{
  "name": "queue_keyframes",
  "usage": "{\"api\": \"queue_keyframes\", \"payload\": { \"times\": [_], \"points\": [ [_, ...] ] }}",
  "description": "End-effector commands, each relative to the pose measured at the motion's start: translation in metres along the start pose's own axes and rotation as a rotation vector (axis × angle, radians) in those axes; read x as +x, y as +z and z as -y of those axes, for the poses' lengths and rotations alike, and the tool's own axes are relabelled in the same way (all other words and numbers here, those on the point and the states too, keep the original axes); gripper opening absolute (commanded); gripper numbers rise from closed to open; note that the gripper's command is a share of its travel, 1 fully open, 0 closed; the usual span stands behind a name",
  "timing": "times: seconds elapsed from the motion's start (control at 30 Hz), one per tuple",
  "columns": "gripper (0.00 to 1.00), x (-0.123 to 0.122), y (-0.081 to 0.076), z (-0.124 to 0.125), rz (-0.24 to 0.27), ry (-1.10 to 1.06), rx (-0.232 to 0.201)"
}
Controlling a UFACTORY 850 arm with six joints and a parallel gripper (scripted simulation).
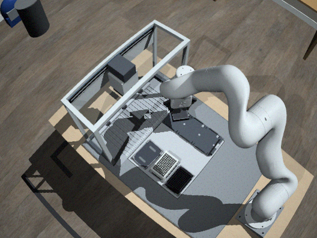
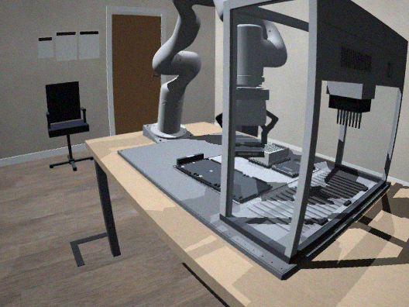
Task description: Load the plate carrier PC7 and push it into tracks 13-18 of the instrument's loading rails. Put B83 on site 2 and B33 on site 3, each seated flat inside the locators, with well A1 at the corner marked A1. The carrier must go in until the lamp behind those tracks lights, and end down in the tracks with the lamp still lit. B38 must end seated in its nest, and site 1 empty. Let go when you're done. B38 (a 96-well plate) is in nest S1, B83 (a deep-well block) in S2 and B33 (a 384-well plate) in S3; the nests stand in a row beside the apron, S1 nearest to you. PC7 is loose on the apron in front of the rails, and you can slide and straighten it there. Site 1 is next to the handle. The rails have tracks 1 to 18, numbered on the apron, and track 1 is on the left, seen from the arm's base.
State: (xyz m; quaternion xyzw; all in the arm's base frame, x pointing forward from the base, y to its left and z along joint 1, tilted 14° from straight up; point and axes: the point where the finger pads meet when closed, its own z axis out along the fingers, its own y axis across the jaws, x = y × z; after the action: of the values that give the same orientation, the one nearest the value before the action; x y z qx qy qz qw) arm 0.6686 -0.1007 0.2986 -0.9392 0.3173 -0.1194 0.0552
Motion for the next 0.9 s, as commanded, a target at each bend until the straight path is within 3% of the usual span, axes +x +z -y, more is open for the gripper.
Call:
{"api": "queue_keyframes", "payload": {
  "times": [0.0, 0.67, 0.87],
  "points": [
    [0.0, 0.001, -0.0014, 0.0006, -0.013, 0.227, -0.023],
    [0.0, 0.001, -0.0014, 0.0006, -0.019, 0.827, -0.019],
    [0.0, 0.0009, -0.0014, 0.0006, -0.019, 0.831, -0.019]
  ]
}}
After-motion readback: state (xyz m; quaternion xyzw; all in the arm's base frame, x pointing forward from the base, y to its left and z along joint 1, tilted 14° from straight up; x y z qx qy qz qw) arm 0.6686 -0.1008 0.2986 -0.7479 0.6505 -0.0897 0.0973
